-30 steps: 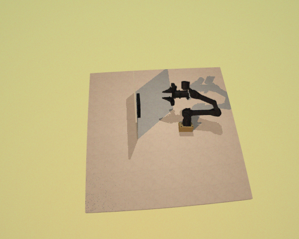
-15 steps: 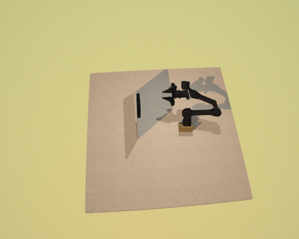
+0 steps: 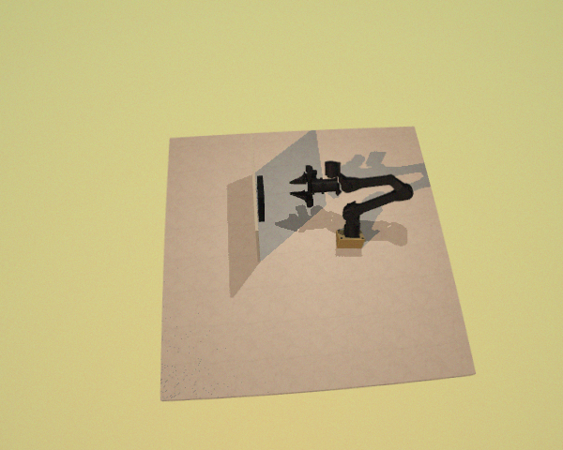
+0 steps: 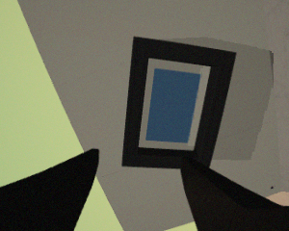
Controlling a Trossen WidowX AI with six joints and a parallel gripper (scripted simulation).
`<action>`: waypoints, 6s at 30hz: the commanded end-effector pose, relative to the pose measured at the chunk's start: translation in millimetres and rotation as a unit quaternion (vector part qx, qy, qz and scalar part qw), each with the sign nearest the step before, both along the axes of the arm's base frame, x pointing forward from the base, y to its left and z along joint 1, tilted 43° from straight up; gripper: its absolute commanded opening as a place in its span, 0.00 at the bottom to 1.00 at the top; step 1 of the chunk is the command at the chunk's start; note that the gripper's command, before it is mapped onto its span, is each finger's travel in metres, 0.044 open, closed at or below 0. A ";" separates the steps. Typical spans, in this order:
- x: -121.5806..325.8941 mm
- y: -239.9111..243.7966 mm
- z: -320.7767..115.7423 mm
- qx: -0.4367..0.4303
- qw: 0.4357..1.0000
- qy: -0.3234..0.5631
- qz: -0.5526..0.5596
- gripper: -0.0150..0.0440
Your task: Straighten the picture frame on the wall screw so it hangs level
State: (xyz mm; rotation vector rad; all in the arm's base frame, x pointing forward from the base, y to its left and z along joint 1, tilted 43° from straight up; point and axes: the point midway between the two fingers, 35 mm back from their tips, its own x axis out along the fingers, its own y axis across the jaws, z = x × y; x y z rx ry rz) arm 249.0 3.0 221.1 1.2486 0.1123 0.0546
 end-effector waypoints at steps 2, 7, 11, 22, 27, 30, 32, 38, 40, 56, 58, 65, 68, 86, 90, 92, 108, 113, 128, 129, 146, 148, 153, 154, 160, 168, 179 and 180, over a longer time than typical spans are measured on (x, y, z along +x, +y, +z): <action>2.8 -0.5 -0.2 0.002 1.000 -0.007 0.001 0.69; 4.2 -1.2 0.5 0.002 1.000 -0.007 0.001 0.69; 9.5 -3.7 3.2 0.001 1.000 -0.007 0.001 0.69; 29.7 -3.0 6.9 0.002 1.000 -0.008 0.001 0.69; 64.3 0.4 6.1 0.002 1.000 -0.009 0.001 0.69; 84.6 3.7 1.7 0.002 1.000 -0.009 0.001 0.69; 89.3 4.6 0.2 0.002 1.000 -0.010 0.001 0.69; 89.3 4.6 0.2 0.002 1.000 -0.010 0.001 0.69; 89.3 4.6 0.2 0.002 1.000 -0.010 0.001 0.69; 102.2 5.8 0.9 0.002 1.000 -0.010 0.001 0.69; 105.4 6.1 0.9 0.002 1.000 -0.010 0.001 0.69; 116.7 7.3 0.5 0.002 1.000 -0.010 0.001 0.69; 121.6 7.9 0.0 0.002 1.000 -0.010 0.001 0.69; 128.9 8.8 -0.9 0.002 1.000 -0.011 0.001 0.69; 128.9 8.8 -0.9 0.002 1.000 -0.011 0.001 0.69; 128.9 8.8 -0.9 0.002 1.000 -0.011 0.001 0.69; 129.1 8.4 -0.7 0.002 1.000 -0.011 0.001 0.61; 129.1 8.4 -0.7 0.002 1.000 -0.011 0.001 0.38; 129.0 8.7 -0.5 0.002 1.000 -0.011 0.001 0.25; 129.0 8.8 -0.4 0.002 1.000 -0.011 0.001 0.25; 128.9 11.0 4.5 0.002 1.000 -0.011 0.001 0.25; 128.9 11.2 5.1 0.002 1.000 -0.011 0.001 0.25; 128.9 11.7 6.7 0.002 1.000 -0.011 0.001 0.25; 128.9 11.8 7.0 0.002 1.000 -0.011 0.001 0.25; 128.9 12.4 8.8 0.002 1.000 -0.011 0.001 0.25; 128.9 12.8 10.0 0.002 1.000 -0.011 0.001 0.25; 128.9 12.7 8.5 0.002 1.000 -0.011 0.001 0.25; 128.9 12.6 8.4 0.002 1.000 -0.011 0.001 0.25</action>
